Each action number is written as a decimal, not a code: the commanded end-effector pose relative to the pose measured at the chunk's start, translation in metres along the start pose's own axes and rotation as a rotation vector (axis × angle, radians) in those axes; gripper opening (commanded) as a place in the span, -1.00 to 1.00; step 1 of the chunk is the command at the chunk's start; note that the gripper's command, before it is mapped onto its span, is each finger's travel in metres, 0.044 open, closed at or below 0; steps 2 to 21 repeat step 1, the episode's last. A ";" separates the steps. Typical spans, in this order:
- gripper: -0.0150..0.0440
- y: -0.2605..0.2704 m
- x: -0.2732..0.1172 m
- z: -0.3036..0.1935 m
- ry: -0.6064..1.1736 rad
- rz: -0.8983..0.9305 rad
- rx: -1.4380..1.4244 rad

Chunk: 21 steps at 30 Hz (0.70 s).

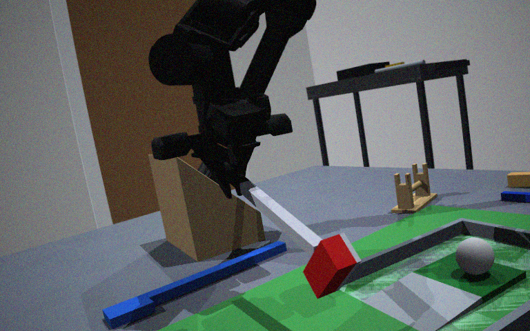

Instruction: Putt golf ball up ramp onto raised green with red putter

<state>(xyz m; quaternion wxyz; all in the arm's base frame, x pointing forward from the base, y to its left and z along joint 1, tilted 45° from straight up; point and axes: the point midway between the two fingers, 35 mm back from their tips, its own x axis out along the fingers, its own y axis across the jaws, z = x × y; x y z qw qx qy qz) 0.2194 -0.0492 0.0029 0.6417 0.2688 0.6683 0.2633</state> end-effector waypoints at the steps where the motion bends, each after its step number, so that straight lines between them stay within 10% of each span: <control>1: -0.49 0.000 0.000 0.000 -0.003 0.000 0.003; 21: -0.49 0.000 0.000 0.000 -0.003 0.000 0.003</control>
